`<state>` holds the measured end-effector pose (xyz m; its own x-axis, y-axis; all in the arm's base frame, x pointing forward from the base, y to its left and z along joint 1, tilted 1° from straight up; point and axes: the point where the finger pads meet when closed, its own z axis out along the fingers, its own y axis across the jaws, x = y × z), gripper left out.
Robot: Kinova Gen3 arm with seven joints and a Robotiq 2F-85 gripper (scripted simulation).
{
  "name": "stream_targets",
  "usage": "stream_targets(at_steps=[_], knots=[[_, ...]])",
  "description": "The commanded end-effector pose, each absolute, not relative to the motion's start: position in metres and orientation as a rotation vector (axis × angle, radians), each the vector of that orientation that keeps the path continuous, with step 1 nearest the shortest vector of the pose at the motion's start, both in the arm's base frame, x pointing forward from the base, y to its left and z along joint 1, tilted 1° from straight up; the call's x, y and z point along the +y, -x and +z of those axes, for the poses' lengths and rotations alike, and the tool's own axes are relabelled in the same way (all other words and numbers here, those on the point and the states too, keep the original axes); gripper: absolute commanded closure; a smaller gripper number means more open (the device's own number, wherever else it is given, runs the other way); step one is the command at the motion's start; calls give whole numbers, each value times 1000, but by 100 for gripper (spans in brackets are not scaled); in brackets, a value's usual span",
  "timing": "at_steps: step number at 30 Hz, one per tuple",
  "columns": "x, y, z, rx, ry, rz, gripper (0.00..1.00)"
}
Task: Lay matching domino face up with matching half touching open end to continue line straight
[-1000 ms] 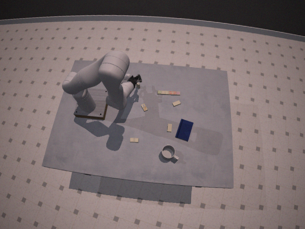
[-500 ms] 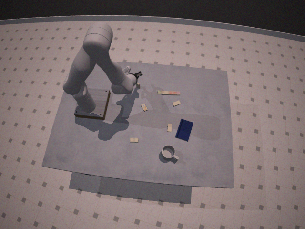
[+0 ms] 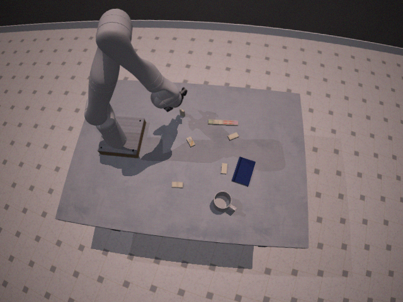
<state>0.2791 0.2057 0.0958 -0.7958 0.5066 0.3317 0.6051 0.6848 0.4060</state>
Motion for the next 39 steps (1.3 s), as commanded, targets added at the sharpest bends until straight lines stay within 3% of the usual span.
stream_targets(at_steps=[1,39], knots=[[206,-278,96,-2790,814,-642,53],[209,-276,96,-3118,412,-289,53]])
